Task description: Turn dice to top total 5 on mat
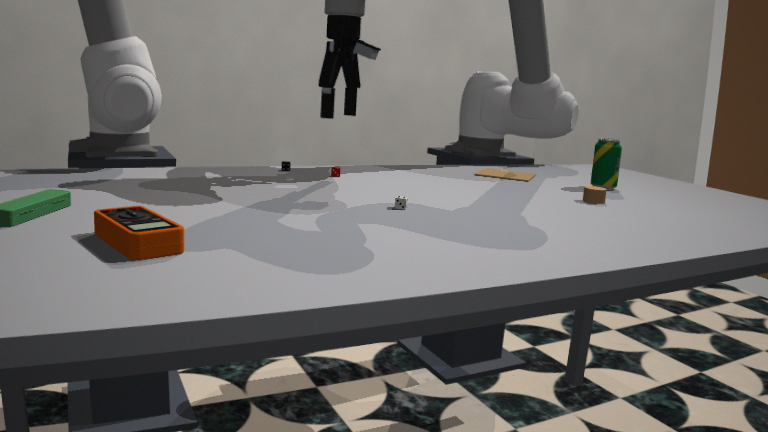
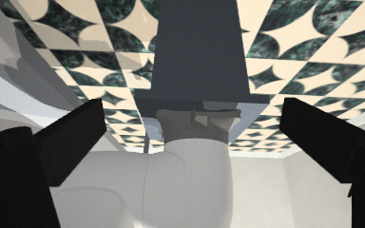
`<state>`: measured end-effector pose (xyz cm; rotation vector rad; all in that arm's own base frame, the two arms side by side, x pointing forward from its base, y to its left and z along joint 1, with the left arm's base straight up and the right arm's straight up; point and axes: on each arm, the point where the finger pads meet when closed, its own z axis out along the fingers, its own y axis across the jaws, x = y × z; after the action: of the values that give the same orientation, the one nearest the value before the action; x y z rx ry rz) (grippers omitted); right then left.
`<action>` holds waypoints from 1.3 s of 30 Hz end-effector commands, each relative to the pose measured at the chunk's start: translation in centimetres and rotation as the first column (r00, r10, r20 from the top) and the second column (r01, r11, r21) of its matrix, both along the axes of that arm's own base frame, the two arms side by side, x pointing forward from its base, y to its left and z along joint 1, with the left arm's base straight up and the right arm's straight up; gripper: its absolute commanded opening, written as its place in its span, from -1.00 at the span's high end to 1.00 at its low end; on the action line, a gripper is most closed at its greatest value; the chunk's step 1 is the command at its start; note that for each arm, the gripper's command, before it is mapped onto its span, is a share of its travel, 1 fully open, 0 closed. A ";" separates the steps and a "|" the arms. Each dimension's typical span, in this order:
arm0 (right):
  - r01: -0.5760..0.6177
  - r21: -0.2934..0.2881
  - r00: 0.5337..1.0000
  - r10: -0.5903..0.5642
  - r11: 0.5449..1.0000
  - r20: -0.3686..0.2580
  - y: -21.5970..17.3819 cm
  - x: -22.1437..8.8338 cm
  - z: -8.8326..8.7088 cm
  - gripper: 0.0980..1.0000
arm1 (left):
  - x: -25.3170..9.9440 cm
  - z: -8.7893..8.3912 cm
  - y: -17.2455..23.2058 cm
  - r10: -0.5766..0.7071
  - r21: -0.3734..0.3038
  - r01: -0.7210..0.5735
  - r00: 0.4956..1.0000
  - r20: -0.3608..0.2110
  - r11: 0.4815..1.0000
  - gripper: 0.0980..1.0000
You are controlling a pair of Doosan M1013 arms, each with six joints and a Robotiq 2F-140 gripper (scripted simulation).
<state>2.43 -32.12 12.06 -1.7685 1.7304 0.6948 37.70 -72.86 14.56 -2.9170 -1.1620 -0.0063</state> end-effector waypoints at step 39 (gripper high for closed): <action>0.000 -0.001 1.000 0.000 1.000 0.000 0.0 0.0 0.0 -1.00 | 0.0 -1.7 -0.1 -0.999 -0.003 0.999 0.043 -0.003 0.043 -1.00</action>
<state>2.43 -32.12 12.06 -1.7685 1.7304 0.6948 37.68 -72.88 12.88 -2.9804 0.9746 -0.0075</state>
